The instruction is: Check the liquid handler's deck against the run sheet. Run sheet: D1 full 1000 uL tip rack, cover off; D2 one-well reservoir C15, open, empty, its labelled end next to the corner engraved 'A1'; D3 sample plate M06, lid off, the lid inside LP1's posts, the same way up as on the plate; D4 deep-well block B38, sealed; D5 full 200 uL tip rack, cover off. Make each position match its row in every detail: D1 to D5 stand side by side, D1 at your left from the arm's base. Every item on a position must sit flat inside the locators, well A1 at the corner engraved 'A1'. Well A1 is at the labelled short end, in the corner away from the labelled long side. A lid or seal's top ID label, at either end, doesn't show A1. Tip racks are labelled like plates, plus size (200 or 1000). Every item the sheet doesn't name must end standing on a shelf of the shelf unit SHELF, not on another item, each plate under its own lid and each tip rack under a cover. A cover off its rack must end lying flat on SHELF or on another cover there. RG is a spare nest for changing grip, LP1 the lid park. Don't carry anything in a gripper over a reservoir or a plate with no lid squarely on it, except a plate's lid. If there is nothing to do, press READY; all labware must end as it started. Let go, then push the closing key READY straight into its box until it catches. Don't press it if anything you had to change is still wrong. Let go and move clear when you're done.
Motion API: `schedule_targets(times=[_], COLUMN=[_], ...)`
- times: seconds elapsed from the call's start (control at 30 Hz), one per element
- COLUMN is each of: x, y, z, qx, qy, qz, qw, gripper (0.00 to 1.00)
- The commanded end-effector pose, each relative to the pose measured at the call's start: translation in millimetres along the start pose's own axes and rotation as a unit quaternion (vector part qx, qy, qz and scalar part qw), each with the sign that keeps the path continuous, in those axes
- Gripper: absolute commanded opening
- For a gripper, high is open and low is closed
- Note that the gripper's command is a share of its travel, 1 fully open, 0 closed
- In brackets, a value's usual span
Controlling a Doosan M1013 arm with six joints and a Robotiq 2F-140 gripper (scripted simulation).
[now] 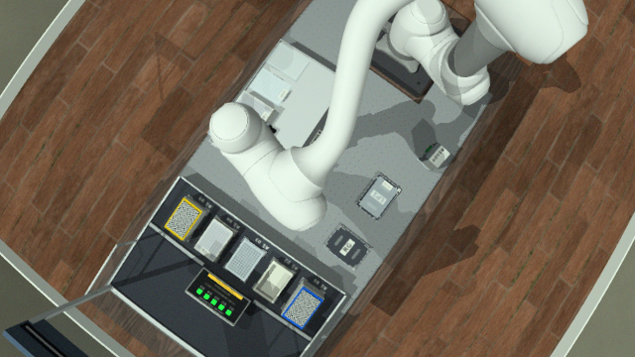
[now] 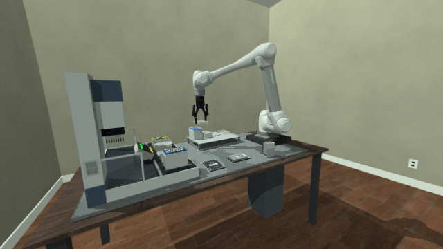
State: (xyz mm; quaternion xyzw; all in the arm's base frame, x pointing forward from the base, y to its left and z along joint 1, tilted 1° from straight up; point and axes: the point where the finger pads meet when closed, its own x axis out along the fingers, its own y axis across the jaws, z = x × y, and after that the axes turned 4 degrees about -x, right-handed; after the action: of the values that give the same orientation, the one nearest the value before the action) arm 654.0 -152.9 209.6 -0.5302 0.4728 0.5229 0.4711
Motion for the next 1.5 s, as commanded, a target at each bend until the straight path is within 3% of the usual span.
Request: schedule_targets(times=[0.0,1.47], x=[3.3,70.0], y=[-0.3,-0.4], z=[0.0,0.0], qx=[0.000,0.000], qy=[0.000,0.000], qz=[-0.001,-0.001], qw=[1.000,1.000], gripper=[0.10,0.10])
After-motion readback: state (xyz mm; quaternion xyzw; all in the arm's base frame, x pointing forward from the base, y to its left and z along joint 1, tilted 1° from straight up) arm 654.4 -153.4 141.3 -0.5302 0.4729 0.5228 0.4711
